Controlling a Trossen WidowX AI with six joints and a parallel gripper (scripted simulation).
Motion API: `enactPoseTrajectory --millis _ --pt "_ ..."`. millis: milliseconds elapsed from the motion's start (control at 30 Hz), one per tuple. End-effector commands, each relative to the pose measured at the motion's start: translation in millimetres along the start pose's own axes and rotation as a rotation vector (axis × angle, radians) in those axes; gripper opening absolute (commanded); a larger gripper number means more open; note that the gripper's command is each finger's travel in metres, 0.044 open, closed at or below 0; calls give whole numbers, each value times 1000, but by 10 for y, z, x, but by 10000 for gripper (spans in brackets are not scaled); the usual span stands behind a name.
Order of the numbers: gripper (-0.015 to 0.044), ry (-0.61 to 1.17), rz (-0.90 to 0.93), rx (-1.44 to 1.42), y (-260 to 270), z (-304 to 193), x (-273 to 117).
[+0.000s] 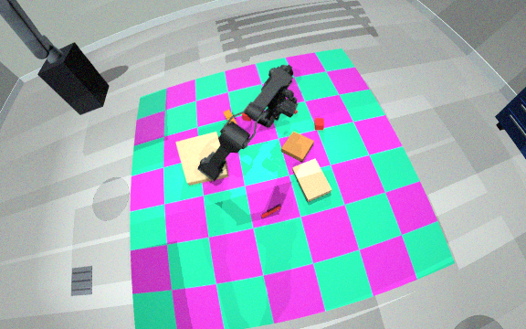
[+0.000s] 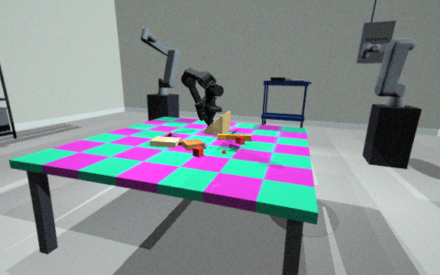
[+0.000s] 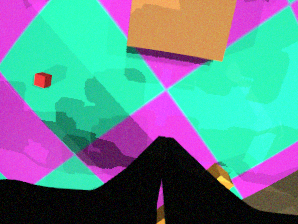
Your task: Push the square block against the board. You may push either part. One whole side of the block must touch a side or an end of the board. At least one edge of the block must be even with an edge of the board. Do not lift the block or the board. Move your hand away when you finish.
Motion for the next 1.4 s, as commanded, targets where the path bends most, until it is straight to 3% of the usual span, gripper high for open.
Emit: enactPoseTrajectory --millis 0,267,1367 --pt "0 6 -4 3 0 1 7" --pt "0 1 1 -51 32 44 12" --pt "0 -3 6 -1173 550 1082 485"
Point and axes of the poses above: the point midway between the two fingers, 35 mm back from their tips, its own x axis out along the fingers, its own y axis across the jaws, z = x × y, the point moved 10 cm from there along -x, back along the fingers, and after that the axes turned 4 degrees about -x, right-handed, at the moved point
